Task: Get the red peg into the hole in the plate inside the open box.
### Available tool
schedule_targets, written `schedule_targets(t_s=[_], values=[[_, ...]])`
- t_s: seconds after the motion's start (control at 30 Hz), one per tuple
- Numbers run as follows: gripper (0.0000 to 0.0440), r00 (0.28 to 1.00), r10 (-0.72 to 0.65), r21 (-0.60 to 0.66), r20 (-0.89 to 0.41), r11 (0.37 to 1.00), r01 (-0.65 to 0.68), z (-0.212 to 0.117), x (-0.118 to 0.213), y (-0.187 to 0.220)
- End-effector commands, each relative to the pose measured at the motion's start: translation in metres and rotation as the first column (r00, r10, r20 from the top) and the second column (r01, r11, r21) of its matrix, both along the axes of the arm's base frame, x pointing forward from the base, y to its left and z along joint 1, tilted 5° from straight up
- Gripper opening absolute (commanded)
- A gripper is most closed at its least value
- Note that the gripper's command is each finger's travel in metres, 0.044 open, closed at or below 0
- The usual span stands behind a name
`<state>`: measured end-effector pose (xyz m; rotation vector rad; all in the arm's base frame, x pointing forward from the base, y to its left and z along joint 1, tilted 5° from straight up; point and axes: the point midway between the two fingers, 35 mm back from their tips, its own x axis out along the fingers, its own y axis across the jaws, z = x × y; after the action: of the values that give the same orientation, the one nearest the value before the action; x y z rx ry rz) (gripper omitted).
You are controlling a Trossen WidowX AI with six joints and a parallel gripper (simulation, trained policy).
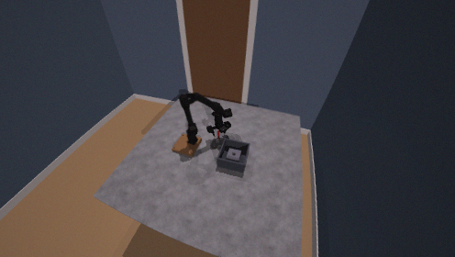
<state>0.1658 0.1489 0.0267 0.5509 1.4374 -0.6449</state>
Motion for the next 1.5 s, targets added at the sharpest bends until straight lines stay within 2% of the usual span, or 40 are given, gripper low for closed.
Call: schedule_targets(t_s=[0.0,0.33,0.47,0.57,1.0,1.23,1.47], values=[[0.0348,1.000,0.027,-0.013,-0.007,1.000,-0.027,-0.013,-0.002,-0.002],[0.0088,0.998,0.033,-0.039,-0.048,0.999,-0.035,-0.027,-0.002,-0.003],[0.0011,0.998,0.035,-0.051,-0.061,0.998,-0.038,-0.029,-0.001,-0.001],[0.0000,0.998,0.049,-0.060,-0.025,0.997,-0.050,-0.018,0.010,-0.001],[0.0000,0.995,0.051,-0.078,0.082,0.996,-0.044,0.039,0.041,-0.005],[0.0000,0.990,-0.002,-0.084,0.142,0.996,0.014,0.070,0.062,-0.014],[0.0000,0.978,-0.079,-0.096,0.191,0.991,0.099,0.086,0.085,-0.035]])
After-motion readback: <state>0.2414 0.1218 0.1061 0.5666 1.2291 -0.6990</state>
